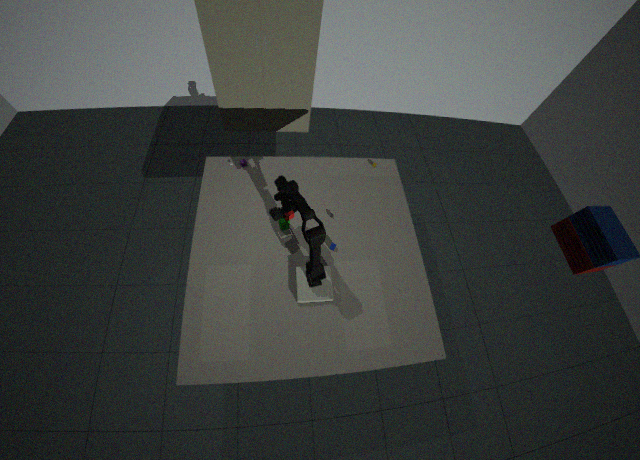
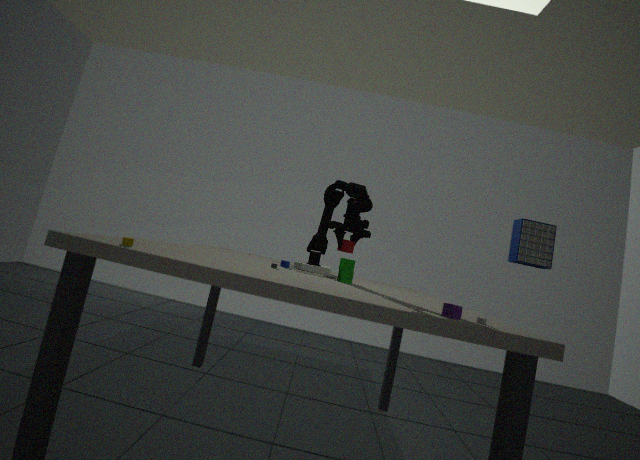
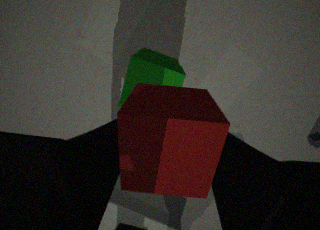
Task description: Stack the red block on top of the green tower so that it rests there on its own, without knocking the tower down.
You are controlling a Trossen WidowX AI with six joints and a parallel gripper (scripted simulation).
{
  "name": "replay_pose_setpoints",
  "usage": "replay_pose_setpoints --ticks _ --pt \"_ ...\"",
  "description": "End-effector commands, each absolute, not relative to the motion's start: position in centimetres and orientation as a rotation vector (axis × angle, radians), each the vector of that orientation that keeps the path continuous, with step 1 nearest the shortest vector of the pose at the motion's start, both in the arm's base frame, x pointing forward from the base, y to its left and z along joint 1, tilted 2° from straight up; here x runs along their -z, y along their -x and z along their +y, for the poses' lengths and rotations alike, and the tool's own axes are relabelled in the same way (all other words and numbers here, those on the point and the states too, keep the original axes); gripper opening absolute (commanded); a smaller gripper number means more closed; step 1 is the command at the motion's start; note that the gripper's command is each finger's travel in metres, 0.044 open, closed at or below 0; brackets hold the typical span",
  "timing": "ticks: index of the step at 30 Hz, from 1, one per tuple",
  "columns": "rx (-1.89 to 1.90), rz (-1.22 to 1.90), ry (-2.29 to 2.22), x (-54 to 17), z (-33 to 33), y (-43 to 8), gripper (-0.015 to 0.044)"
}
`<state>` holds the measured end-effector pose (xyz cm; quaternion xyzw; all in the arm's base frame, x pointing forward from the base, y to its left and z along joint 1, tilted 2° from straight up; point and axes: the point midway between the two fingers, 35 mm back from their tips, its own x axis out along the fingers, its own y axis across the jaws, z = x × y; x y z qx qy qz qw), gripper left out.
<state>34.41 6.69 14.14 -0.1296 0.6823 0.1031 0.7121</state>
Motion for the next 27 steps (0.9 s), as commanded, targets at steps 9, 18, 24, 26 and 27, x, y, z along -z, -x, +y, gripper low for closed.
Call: replay_pose_setpoints --ticks 9,18,24,26,27 --pt "-0.232 1.519 0.281 -14.3 8.7 -34.8 0.0000" --pt "-0.232 1.519 0.281 -11.6 8.6 -34.9 0.0000" --pt "-0.232 1.519 0.281 -11.5 8.6 -34.9 0.0000" --pt "-0.232 1.519 0.281 -11.5 8.6 -34.9 0.0000" --pt "-0.232 1.519 0.281 -11.5 8.6 -34.9 0.0000"
